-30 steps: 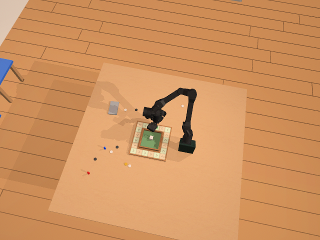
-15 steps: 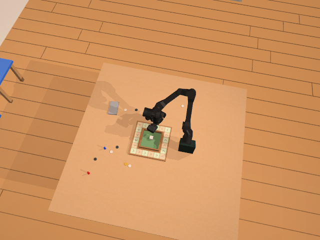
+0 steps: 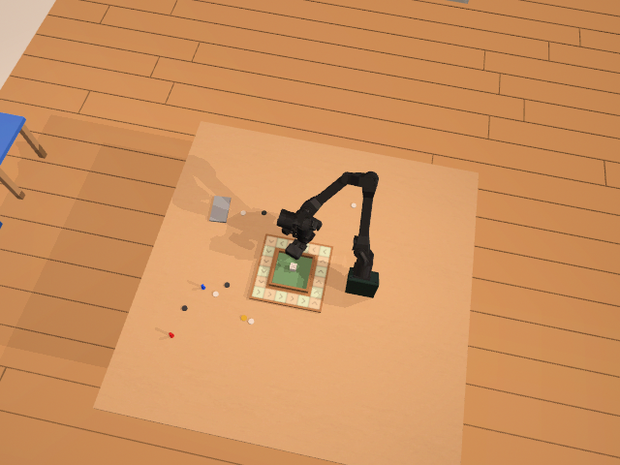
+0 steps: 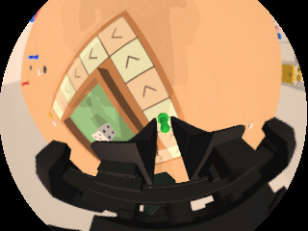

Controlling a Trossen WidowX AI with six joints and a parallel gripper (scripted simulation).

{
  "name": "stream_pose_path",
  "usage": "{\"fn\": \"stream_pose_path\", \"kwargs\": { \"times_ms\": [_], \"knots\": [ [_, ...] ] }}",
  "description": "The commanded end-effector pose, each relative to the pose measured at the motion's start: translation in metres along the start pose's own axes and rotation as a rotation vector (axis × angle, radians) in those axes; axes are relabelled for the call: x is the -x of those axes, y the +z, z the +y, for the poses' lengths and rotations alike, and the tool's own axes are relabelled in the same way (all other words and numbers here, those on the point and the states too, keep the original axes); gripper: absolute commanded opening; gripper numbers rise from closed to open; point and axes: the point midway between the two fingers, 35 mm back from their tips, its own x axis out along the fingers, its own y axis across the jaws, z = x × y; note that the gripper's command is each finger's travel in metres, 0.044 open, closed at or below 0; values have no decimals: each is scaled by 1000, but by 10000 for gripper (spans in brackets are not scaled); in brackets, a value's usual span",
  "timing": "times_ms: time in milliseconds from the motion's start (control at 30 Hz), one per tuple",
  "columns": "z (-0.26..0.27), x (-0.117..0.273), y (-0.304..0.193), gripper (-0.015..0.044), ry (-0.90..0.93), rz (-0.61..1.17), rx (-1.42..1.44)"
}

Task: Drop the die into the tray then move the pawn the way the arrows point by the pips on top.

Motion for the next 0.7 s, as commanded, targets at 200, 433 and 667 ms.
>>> {"fn": "stream_pose_path", "kwargs": {
  "times_ms": [200,433,667],
  "knots": [
    [0,-1,-1,0,-5,1,9],
    [6,24,2,0,8,4,9],
    [10,66,3,0,17,5,9]
  ]
}}
